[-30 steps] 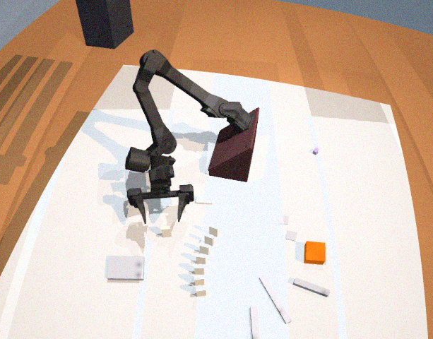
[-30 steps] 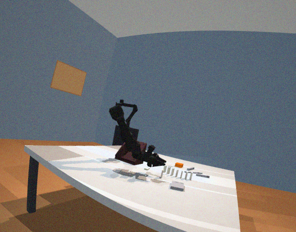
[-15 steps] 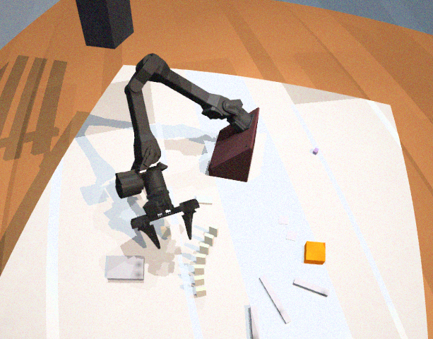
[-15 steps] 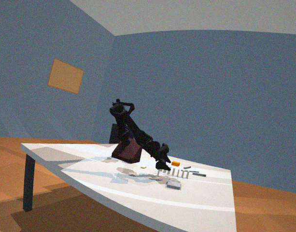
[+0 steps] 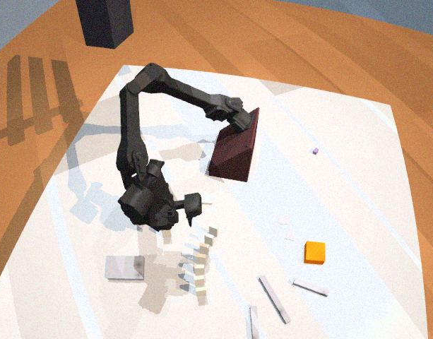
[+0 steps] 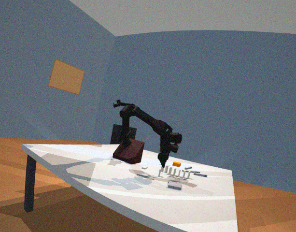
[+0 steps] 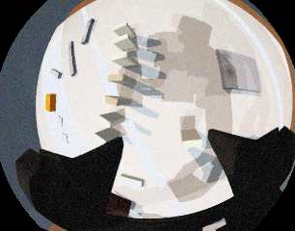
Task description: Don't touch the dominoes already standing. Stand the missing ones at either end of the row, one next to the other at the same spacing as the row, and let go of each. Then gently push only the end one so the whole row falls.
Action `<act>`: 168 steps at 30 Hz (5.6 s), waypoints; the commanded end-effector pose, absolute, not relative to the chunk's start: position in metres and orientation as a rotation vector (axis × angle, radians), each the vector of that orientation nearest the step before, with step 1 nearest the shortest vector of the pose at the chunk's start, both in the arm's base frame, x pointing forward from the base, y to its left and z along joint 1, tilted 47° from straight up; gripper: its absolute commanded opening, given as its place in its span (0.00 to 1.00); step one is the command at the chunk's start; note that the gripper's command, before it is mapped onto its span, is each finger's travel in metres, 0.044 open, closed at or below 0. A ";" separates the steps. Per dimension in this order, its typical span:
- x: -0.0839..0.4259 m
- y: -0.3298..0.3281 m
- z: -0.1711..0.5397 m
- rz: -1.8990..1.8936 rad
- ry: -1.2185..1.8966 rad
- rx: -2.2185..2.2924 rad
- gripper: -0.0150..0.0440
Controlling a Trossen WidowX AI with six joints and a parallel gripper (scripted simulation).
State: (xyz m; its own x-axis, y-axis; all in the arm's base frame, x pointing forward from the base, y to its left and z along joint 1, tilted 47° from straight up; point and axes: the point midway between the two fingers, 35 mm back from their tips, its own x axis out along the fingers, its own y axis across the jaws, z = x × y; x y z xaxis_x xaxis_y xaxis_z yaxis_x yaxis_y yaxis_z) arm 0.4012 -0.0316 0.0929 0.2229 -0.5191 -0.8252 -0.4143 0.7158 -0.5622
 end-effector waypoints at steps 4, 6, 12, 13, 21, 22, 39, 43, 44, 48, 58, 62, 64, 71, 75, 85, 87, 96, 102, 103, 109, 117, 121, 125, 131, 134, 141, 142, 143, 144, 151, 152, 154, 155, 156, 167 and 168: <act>0.394 -0.027 0.131 -0.274 1.473 -1.033 1.00; 0.394 -0.027 0.131 -0.274 1.473 -1.033 1.00; 0.398 -0.043 0.115 -0.268 1.475 -1.032 1.00; 0.400 -0.050 0.108 -0.268 1.475 -1.032 1.00; 0.404 -0.075 0.087 -0.277 1.472 -1.035 1.00; 0.404 -0.076 0.086 -0.277 1.472 -1.035 1.00; 0.406 -0.085 0.077 -0.278 1.472 -1.036 0.64; 0.406 -0.085 0.077 -0.278 1.472 -1.036 0.47; 0.406 -0.085 0.077 -0.278 1.472 -1.036 0.44; 0.406 -0.085 0.077 -0.278 1.472 -1.036 0.44; 0.404 -0.040 0.115 -0.268 1.473 -1.026 0.44; 0.389 0.006 0.160 -0.272 1.474 -1.026 0.44; 0.385 0.013 0.168 -0.273 1.473 -1.028 0.44; 0.371 0.038 0.140 -0.352 1.439 -0.921 0.44; 0.337 0.073 0.097 -0.491 1.376 -0.749 0.44; 0.302 0.093 0.064 -0.614 1.310 -0.608 0.44; 0.302 0.093 0.064 -0.614 1.310 -0.608 0.44; 0.315 0.063 0.030 -0.607 1.312 -0.604 0.44; 0.321 0.037 0.006 -0.607 1.311 -0.604 0.44; 0.322 0.033 0.002 -0.608 1.311 -0.605 0.44; 0.322 0.005 -0.019 -0.615 1.308 -0.610 0.44; 0.322 -0.002 -0.024 -0.618 1.307 -0.612 0.44; 0.322 -0.002 -0.024 -0.618 1.307 -0.612 0.44; 0.322 -0.002 -0.024 -0.618 1.307 -0.612 0.52; 0.322 -0.002 -0.024 -0.618 1.307 -0.612 0.79; 0.322 -0.002 -0.024 -0.618 1.307 -0.612 0.93; 0.323 0.020 -0.008 -0.611 1.310 -0.605 1.00; 0.321 0.034 0.003 -0.607 1.311 -0.602 1.00; 0.319 0.048 0.016 -0.606 1.312 -0.600 1.00; 0.316 0.062 0.029 -0.606 1.313 -0.599 1.00; 0.302 0.093 0.064 -0.614 1.312 -0.601 1.00; 0.302 0.093 0.064 -0.614 1.312 -0.601 1.00; 0.301 0.086 0.065 -0.653 1.288 -0.547 1.00; 0.299 0.077 0.066 -0.700 1.257 -0.479 1.00; 0.296 0.065 0.067 -0.760 1.214 -0.393 1.00; 0.247 -0.034 0.067 -1.251 0.699 0.407 1.00; 0.247 -0.034 0.067 -1.251 0.699 0.407 1.00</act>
